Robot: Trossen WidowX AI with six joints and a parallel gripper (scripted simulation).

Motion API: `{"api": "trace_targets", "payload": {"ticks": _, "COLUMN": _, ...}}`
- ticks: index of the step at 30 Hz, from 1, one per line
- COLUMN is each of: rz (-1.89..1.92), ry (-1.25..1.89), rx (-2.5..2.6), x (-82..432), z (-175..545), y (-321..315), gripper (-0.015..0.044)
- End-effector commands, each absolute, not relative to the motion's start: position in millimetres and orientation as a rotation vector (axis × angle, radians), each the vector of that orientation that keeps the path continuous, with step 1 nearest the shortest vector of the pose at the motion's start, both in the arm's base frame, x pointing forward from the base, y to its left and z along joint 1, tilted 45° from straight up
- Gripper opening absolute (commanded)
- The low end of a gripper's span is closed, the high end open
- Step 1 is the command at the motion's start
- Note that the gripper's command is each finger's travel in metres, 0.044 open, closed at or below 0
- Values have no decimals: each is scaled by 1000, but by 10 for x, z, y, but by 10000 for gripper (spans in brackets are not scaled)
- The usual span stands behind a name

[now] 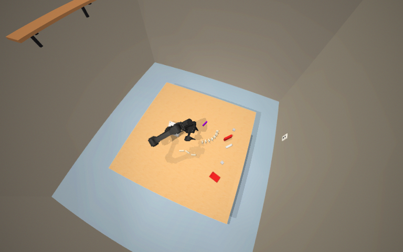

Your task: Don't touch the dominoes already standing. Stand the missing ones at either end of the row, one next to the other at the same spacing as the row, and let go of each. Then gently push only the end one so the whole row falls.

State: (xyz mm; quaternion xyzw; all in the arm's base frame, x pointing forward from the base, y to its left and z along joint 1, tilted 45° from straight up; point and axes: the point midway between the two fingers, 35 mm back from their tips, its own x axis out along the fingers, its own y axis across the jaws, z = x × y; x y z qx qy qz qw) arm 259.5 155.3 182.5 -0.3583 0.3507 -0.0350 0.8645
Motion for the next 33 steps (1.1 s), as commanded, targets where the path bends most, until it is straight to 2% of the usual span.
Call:
{"api": "trace_targets", "payload": {"ticks": 1, "rz": -166, "ry": 915, "rx": -860, "x": 2909, "z": 1764, "y": 1140, "gripper": 440}}
{"api": "trace_targets", "payload": {"ticks": 13, "rz": -270, "ry": 1500, "rx": -971, "x": 3358, "z": 1543, "y": -280, "gripper": 440}}
{"api": "trace_targets", "payload": {"ticks": 20, "rz": -269, "ry": 1507, "rx": -970, "x": 3413, "z": 1535, "y": -304, "gripper": 440}}
{"api": "trace_targets", "payload": {"ticks": 28, "rz": -272, "ry": 1506, "rx": -972, "x": 3486, "z": 1127, "y": -712, "gripper": 440}}
{"api": "trace_targets", "payload": {"ticks": 33, "rz": -272, "ry": 1506, "rx": -973, "x": 3509, "z": 1092, "y": -750, "gripper": 440}}
